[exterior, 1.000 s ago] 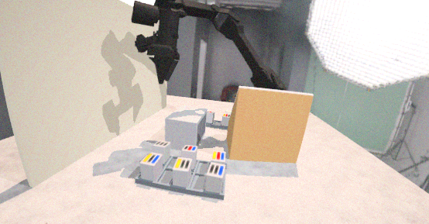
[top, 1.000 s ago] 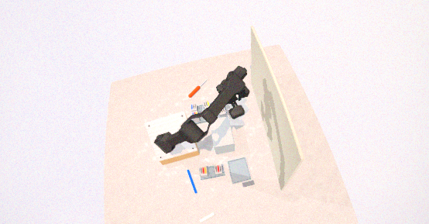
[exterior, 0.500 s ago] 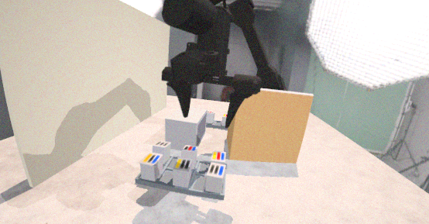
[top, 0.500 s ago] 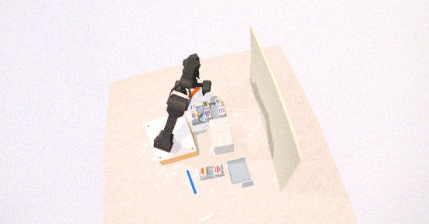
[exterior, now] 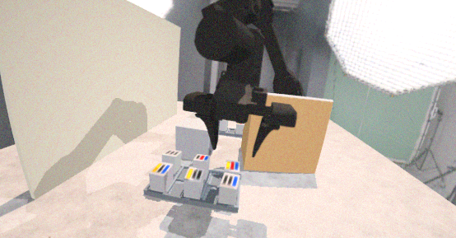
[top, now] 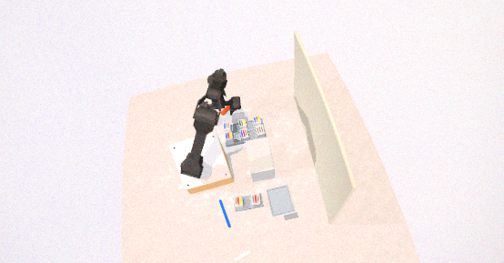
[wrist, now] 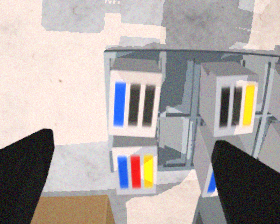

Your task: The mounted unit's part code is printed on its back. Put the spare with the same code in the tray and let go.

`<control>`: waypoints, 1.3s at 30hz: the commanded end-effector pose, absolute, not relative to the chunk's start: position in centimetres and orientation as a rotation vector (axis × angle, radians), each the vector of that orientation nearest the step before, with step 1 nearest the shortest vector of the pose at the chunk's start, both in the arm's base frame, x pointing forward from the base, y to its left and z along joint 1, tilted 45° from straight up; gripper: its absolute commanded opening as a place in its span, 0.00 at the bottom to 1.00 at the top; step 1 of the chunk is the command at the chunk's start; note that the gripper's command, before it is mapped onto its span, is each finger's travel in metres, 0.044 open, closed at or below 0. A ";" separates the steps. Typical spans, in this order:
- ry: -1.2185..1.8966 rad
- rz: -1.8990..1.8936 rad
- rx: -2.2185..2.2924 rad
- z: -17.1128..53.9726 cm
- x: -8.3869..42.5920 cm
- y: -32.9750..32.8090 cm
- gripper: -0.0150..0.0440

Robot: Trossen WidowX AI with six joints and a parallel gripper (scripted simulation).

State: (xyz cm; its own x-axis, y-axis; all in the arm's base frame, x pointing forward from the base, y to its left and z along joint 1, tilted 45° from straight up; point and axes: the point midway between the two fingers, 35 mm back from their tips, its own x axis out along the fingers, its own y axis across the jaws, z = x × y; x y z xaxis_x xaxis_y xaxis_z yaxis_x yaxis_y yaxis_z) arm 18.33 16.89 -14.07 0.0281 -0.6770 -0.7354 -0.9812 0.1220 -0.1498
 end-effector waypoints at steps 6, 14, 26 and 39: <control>1.741 0.558 -1.634 -15.2 18.1 14.6 0.76; 1.740 0.558 -1.634 -15.5 18.1 14.4 0.76; 1.740 0.558 -1.634 -17.0 18.4 13.1 0.76; 1.740 0.557 -1.635 -18.6 18.5 11.5 0.76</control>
State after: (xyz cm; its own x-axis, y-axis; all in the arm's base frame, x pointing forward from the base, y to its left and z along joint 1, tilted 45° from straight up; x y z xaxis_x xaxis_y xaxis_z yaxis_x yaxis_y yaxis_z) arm 18.72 12.41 -18.10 0.0219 -0.6846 -0.7286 -0.9816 0.1235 -0.1456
